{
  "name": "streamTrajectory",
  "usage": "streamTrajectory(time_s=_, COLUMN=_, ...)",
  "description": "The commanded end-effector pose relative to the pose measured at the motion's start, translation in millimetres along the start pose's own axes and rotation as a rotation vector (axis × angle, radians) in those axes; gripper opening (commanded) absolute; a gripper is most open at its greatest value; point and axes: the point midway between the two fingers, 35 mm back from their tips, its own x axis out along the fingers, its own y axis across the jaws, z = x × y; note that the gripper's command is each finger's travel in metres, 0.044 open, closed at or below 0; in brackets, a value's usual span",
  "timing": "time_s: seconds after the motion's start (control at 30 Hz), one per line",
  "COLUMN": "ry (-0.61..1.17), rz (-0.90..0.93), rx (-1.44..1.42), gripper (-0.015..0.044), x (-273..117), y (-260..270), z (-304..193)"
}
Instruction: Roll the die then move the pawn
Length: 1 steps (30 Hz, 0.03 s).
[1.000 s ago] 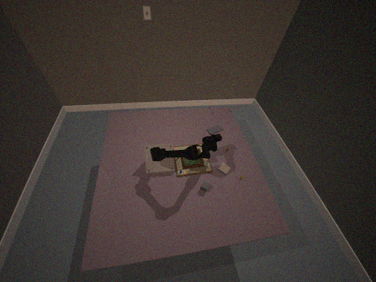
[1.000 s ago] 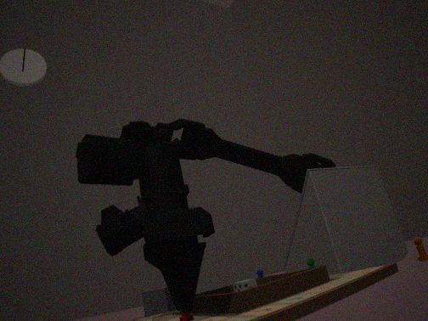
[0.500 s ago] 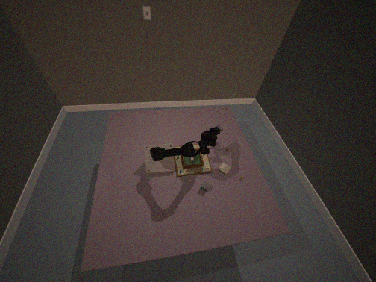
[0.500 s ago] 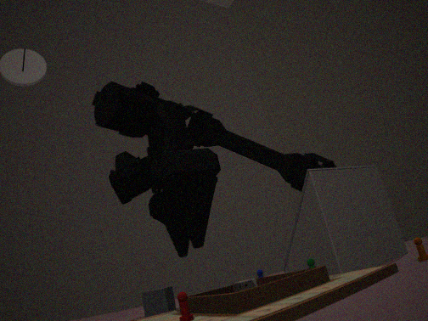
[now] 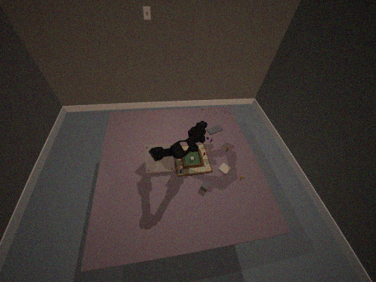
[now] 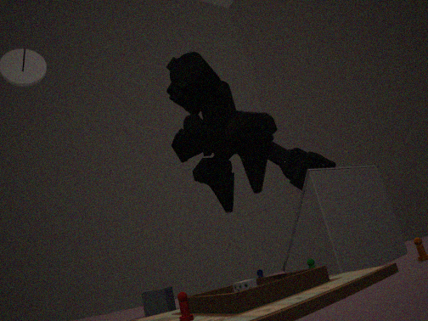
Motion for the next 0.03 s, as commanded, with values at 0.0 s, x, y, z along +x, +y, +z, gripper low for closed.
streamTrajectory(time_s=0.0, ry=-0.006, rz=-0.001, rx=-0.002, gripper=0.0440, x=-0.8, y=-0.4, z=2.7)
